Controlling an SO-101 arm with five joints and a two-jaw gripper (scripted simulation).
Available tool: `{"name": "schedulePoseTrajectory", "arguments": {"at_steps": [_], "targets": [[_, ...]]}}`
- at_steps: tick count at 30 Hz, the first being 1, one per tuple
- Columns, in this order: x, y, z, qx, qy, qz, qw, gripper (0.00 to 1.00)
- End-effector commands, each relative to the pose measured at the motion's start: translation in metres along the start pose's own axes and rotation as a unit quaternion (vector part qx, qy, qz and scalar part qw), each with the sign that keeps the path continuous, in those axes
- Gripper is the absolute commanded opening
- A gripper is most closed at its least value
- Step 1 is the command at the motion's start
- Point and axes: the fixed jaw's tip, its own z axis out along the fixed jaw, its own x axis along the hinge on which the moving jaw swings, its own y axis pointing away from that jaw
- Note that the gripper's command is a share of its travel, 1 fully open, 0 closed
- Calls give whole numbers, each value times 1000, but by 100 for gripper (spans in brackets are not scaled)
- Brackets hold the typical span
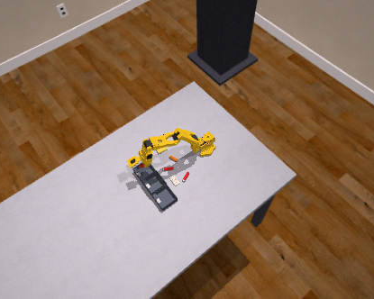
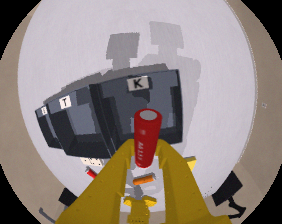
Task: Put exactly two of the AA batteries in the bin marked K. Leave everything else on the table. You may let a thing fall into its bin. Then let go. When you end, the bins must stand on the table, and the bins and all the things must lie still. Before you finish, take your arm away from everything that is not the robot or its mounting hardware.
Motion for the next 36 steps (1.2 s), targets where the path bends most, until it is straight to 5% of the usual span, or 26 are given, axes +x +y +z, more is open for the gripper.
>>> {"name": "schedulePoseTrajectory", "arguments": {"at_steps": [1,36], "targets": [[-8,2,-14,-1,-31,-8,999,0],[-5,2,3,-1,-31,-8,999,0]]}}
